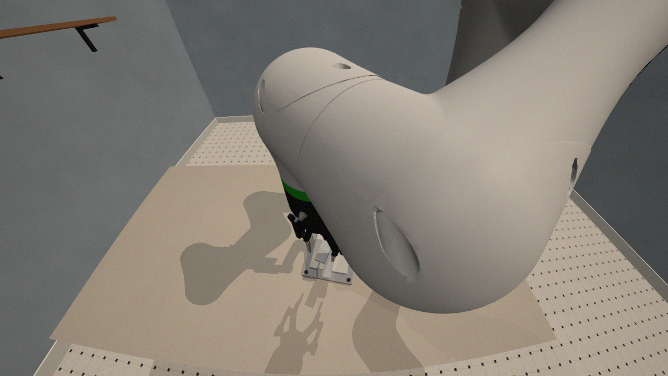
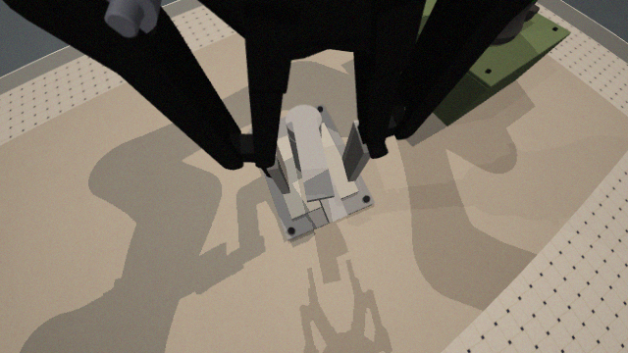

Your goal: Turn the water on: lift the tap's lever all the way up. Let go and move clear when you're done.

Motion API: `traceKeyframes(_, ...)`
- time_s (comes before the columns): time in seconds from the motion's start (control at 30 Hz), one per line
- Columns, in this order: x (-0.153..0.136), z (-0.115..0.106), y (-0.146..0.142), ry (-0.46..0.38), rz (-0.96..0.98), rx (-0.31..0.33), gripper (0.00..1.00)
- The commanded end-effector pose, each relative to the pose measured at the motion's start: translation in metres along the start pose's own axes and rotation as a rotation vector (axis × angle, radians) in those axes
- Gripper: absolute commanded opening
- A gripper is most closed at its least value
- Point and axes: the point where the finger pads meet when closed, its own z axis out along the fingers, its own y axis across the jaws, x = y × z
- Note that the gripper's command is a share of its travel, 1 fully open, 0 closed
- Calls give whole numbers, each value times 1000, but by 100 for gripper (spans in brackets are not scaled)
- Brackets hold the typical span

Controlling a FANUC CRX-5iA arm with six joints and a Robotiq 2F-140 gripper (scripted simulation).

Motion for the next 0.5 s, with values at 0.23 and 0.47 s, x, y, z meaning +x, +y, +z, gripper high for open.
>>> traceKeyframes(0.23,0,7,0,0,0,0,40)
traceKeyframes(0.47,0,16,0,0,0,0,40)
